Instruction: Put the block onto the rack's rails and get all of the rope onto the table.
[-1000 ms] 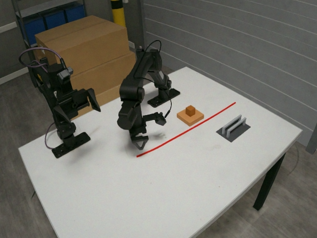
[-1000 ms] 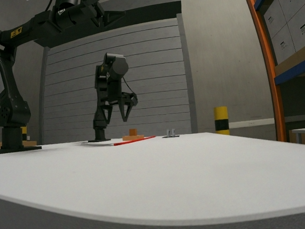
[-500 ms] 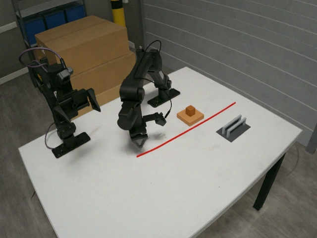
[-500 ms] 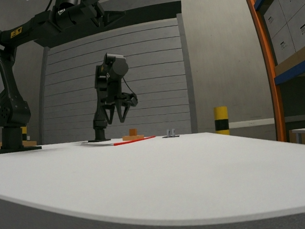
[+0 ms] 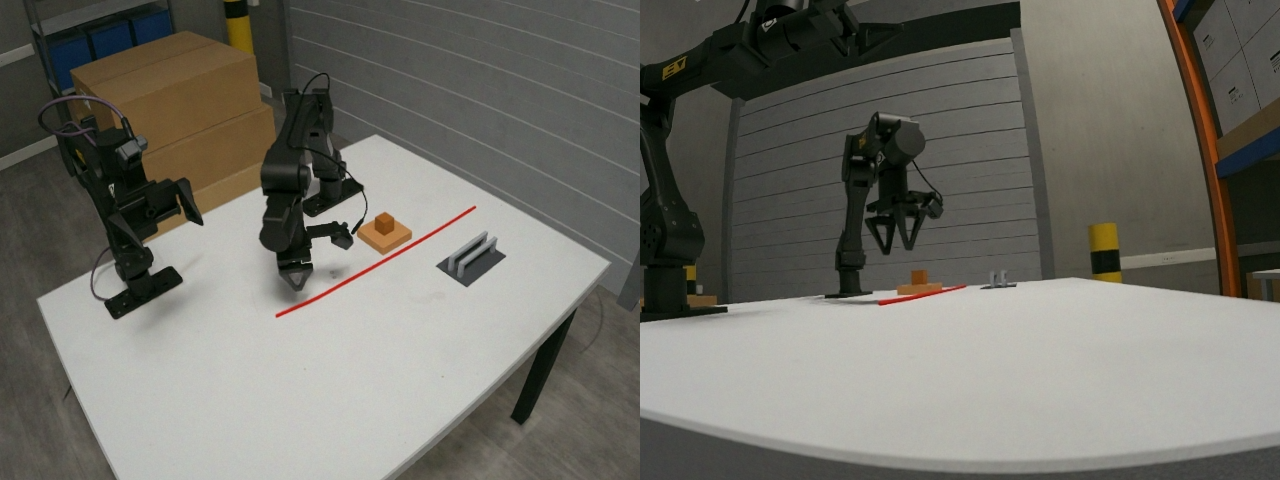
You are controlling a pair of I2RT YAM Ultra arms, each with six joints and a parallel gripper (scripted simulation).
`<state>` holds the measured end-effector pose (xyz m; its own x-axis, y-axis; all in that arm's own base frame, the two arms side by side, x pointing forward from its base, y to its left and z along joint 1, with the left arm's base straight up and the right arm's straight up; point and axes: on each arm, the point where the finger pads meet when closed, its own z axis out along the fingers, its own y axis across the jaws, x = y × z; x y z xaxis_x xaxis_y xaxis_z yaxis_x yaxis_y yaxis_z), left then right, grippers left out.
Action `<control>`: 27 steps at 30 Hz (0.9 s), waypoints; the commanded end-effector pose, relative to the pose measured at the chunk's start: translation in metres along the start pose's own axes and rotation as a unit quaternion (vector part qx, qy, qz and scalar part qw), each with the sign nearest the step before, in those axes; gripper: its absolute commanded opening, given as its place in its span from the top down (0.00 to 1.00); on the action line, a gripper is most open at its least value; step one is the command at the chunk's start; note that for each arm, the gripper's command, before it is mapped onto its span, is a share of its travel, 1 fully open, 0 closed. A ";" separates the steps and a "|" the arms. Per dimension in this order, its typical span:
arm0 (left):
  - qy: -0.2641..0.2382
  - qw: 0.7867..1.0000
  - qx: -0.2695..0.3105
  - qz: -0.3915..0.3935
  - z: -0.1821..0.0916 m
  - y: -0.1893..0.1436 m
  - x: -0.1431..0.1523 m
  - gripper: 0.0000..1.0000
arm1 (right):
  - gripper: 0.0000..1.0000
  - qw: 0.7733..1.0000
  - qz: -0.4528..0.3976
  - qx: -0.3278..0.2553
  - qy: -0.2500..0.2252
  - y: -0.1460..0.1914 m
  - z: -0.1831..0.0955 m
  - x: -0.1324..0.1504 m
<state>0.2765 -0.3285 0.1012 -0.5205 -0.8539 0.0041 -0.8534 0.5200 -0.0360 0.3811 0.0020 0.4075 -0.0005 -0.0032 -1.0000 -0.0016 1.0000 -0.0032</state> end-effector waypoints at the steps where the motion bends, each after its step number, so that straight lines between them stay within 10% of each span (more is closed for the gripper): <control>1: 0.007 0.998 0.034 0.060 -0.018 -0.002 -0.023 0.30 | 0.00 1.000 -0.005 -0.005 -0.009 0.002 -0.007 -0.008; 27: -0.034 0.963 0.091 0.251 -0.044 0.060 -0.146 0.30 | 0.00 1.000 -0.005 -0.005 -0.009 0.002 -0.007 -0.008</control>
<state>0.2947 -0.1780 0.1333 -0.8074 -0.5853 -0.0745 -0.5724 0.8076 -0.1420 0.3811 0.0020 0.4075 -0.0005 -0.0032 -1.0000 -0.0016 1.0000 -0.0032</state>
